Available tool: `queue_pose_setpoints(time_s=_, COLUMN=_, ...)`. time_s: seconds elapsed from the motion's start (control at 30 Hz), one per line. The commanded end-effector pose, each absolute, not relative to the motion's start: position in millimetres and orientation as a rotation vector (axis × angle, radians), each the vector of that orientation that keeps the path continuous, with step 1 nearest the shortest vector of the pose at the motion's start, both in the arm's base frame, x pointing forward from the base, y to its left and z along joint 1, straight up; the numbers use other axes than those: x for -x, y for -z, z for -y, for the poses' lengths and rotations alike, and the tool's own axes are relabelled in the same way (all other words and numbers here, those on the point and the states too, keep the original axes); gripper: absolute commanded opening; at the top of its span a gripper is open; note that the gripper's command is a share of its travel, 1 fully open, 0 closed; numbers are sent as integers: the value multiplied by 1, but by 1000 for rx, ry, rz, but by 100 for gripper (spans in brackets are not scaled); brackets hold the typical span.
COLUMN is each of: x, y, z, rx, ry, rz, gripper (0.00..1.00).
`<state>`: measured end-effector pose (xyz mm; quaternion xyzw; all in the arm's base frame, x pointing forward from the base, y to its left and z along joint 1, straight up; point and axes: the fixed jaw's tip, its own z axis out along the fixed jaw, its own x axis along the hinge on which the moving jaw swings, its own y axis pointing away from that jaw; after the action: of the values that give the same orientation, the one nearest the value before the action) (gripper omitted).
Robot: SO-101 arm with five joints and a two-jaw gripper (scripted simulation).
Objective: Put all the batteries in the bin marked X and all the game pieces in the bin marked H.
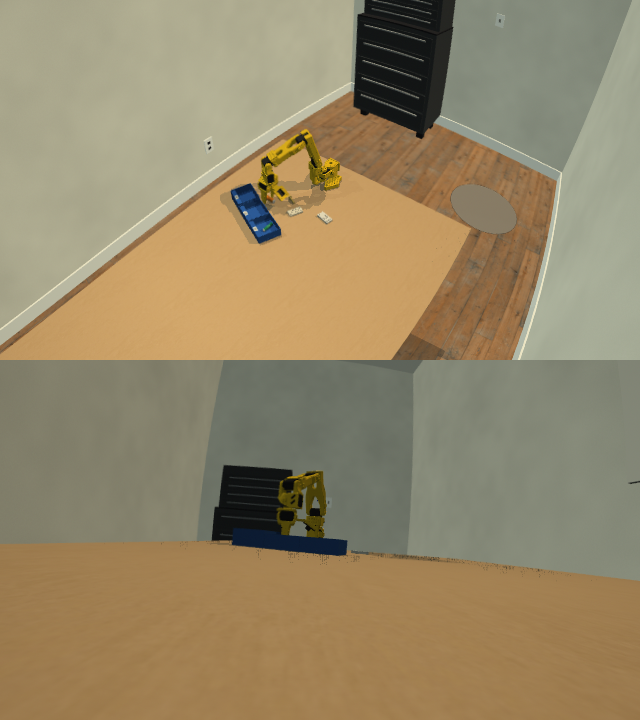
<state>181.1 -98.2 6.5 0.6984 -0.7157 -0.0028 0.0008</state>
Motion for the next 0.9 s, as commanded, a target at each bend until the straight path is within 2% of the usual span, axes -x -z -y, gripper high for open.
queue_pose_setpoints(time_s=0.0, x=-182, y=-9, z=101, rx=-2194, ry=-24, rz=2255, gripper=21)
queue_pose_setpoints(time_s=0.4, x=-182, y=-9, z=101, rx=-2194, ry=-24, rz=2255, gripper=17)
queue_pose_setpoints(time_s=0.87, x=-182, y=-9, z=101, rx=-2194, ry=-24, rz=2255, gripper=5)
